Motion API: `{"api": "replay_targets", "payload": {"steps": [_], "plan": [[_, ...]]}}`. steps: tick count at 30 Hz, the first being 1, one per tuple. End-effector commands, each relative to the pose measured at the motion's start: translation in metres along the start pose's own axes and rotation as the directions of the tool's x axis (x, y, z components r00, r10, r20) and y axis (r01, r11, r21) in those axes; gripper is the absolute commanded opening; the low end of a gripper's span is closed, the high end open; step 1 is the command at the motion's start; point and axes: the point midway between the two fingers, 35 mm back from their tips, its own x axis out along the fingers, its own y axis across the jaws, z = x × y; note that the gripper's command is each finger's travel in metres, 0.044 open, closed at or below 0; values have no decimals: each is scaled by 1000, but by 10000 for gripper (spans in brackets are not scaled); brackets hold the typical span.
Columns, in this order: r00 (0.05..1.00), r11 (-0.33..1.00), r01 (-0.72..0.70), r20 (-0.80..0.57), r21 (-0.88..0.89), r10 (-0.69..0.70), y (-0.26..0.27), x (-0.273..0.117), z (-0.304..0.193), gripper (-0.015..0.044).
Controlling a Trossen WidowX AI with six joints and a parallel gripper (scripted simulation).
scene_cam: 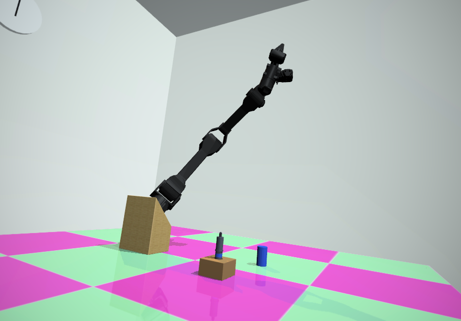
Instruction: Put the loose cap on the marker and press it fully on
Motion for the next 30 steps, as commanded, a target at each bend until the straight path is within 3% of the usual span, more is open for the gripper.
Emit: {"api": "replay_targets", "payload": {"steps": [1, 6, 10, 14, 21, 30], "plan": [[1000, 1000, -3, 3, 1, 3, 1, 0, 1, 374], [993, 996, -90, 77, 24, 88, 27, -8, 23, 252], [975, 984, -173, 148, 53, 163, 50, -17, 42, 252], [904, 929, -355, 290, 101, 314, 96, -42, 80, 252], [663, 714, -688, 511, 128, 547, 168, -114, 141, 252], [244, 262, -962, 659, 73, 711, 231, -232, 186, 252]]}}
